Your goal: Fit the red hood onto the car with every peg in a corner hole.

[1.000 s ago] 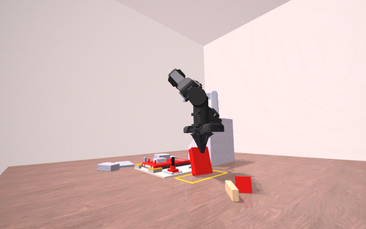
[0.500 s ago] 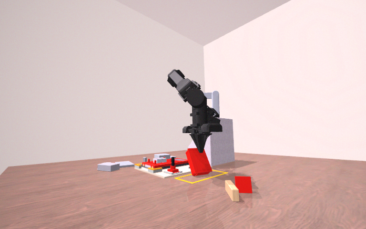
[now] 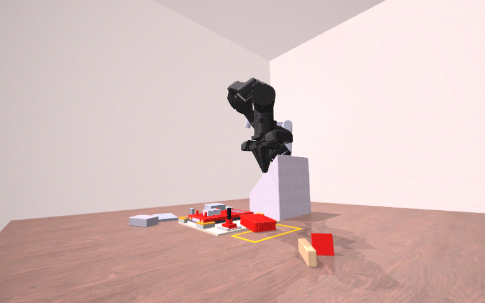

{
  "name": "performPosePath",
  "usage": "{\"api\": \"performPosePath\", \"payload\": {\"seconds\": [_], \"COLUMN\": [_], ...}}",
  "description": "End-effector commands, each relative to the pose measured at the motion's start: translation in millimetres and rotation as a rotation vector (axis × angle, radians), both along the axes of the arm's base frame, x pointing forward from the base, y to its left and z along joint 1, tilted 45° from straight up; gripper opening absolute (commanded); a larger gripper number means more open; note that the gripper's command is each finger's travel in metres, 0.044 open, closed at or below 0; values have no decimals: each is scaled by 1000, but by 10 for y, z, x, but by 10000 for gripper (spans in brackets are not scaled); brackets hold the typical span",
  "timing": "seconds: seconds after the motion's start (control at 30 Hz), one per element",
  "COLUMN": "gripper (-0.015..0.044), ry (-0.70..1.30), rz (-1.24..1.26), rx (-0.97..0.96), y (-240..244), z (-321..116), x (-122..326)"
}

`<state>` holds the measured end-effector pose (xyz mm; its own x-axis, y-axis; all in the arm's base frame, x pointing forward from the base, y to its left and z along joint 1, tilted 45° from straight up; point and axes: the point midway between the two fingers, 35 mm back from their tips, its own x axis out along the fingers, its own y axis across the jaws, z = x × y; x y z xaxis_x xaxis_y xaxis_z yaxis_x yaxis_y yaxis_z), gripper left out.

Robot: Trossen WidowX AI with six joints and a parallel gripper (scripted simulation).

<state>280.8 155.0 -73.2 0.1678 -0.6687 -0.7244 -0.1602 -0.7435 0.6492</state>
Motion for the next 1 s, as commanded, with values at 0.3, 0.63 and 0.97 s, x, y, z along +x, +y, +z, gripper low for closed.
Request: {"api": "performPosePath", "payload": {"seconds": [0.3,0.63,0.97], "gripper": [0,79,341], "ry": [10,-91,-802], "rz": [-1,-111,-881], "rx": [-8,17,181], "y": [-32,-114,-693], "z": [-21,-41,-153], "x": [-8,8,46]}}
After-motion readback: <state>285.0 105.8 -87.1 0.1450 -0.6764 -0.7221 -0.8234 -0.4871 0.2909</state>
